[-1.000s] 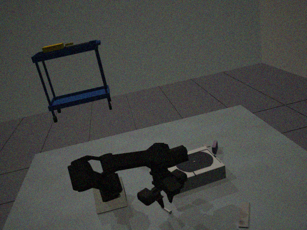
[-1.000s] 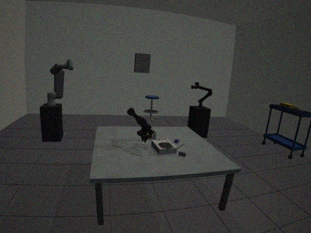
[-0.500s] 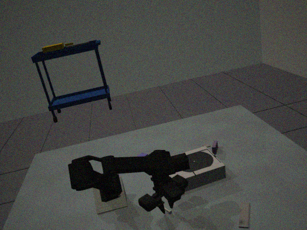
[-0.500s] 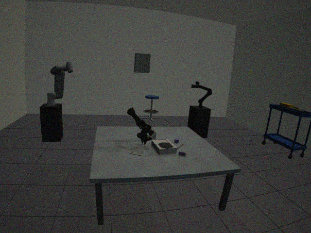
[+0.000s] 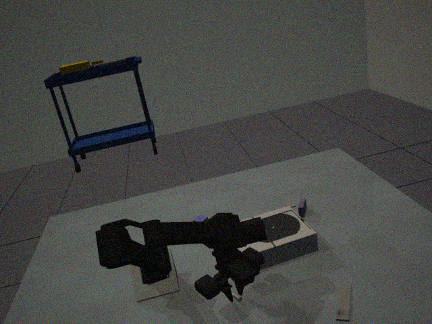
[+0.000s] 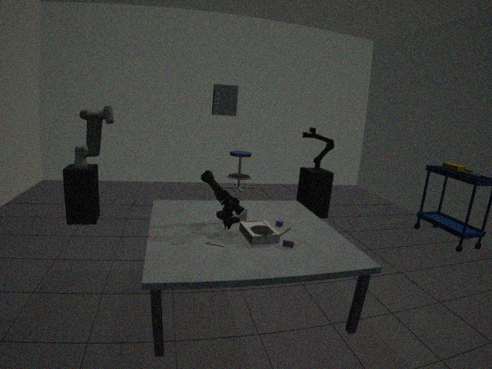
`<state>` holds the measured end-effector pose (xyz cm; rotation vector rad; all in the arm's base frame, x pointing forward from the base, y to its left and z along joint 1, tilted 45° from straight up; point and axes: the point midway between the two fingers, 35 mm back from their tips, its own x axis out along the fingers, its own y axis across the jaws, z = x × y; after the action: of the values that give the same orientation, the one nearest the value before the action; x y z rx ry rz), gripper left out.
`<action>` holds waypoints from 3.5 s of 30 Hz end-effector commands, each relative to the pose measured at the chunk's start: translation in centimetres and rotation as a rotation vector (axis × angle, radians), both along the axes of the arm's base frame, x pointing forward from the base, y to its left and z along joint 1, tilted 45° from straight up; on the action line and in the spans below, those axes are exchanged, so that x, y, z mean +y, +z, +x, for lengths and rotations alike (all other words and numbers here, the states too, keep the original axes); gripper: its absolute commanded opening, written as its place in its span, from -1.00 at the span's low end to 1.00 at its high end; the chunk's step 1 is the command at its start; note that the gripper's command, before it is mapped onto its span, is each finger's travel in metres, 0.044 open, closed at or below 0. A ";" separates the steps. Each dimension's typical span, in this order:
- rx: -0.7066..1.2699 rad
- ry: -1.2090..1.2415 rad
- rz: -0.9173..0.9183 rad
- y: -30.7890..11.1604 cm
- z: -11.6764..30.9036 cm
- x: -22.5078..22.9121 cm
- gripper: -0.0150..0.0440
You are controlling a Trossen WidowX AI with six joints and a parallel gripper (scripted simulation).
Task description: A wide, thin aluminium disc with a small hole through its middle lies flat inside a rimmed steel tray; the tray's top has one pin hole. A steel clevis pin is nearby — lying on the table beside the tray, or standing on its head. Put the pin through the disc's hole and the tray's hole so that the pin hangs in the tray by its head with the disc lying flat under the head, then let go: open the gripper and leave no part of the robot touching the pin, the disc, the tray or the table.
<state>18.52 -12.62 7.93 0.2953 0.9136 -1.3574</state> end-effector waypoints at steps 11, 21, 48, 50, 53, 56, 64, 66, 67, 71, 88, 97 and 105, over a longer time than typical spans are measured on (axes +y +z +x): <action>0.002 -0.002 0.000 -0.1 0.0 -0.1 -0.49; -0.001 -0.001 -0.001 1.0 0.2 1.0 -0.49; 0.002 -0.002 0.003 5.1 1.5 4.5 -0.49; 0.003 -0.001 0.003 5.1 1.4 4.5 -0.49; 0.013 0.008 0.004 5.0 1.3 4.4 -0.49; 0.022 0.018 0.005 4.7 1.3 4.1 -0.49; 0.030 0.027 0.005 3.8 1.2 3.3 -0.49; 0.031 0.028 0.005 3.6 1.1 3.0 -0.49; 0.031 0.028 0.005 3.4 1.1 2.9 -0.49; 0.032 0.029 0.005 3.0 1.1 2.5 -0.49; 0.032 0.029 0.004 1.0 1.1 0.4 -0.49; 0.032 0.029 0.003 0.2 1.0 -0.4 -0.49; 0.032 0.029 0.003 0.2 1.0 -0.4 -0.49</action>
<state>19.62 -12.96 8.18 0.2664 0.9426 -1.3355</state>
